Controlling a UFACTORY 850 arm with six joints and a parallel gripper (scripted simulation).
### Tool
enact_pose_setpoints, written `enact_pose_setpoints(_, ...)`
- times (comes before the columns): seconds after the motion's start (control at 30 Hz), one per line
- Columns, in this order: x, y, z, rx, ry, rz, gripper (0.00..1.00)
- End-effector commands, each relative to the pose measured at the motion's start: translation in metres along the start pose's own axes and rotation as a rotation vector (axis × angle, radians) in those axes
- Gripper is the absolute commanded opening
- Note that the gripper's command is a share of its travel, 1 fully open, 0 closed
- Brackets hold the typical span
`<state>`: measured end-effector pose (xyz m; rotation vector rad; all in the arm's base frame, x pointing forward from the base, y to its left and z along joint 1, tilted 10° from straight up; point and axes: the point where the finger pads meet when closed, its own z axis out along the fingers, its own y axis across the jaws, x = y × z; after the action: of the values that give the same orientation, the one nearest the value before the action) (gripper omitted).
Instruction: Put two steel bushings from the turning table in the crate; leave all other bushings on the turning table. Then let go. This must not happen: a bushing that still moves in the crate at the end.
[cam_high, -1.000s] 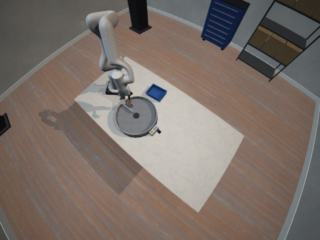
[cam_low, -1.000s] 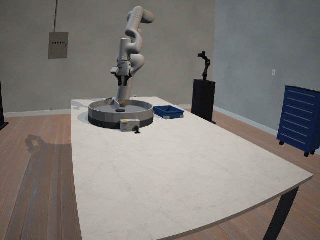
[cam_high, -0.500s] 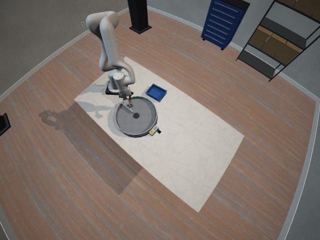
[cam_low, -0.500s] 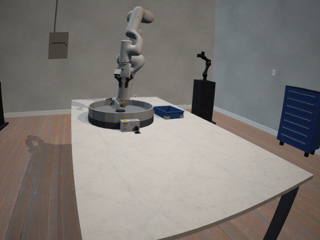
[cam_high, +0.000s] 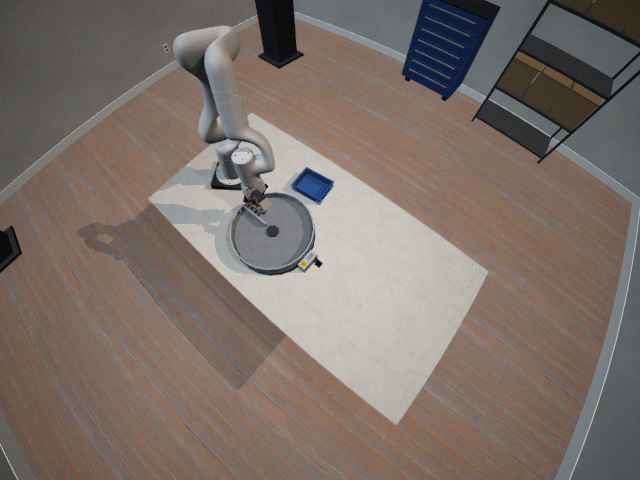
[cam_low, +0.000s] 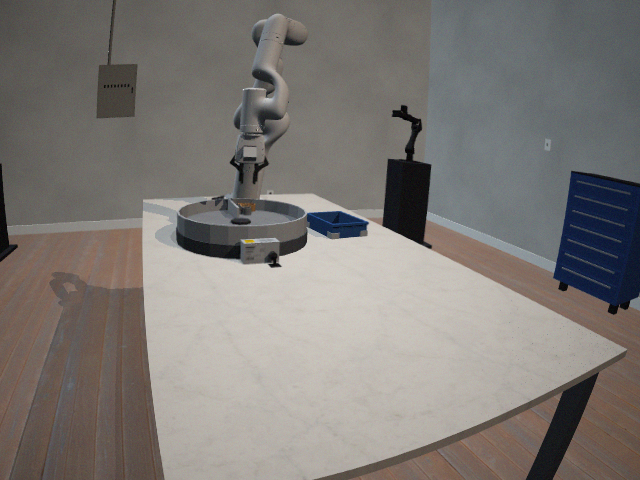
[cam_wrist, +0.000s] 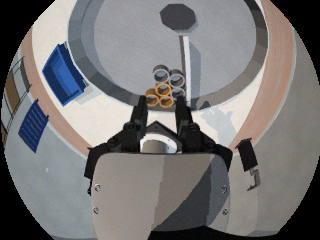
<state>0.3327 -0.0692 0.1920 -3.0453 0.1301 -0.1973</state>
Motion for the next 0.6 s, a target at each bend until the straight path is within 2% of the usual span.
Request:
enact_pose_setpoints(0.0, 0.003, -0.002, 0.009, 0.021, 0.012, -0.149, 0.40)
enact_pose_setpoints(0.3, 0.007, -0.005, 0.026, 0.024, 0.016, -0.390, 0.40)
enact_pose_setpoints(0.57, 0.009, -0.007, 0.033, 0.025, 0.017, -0.492, 0.40)
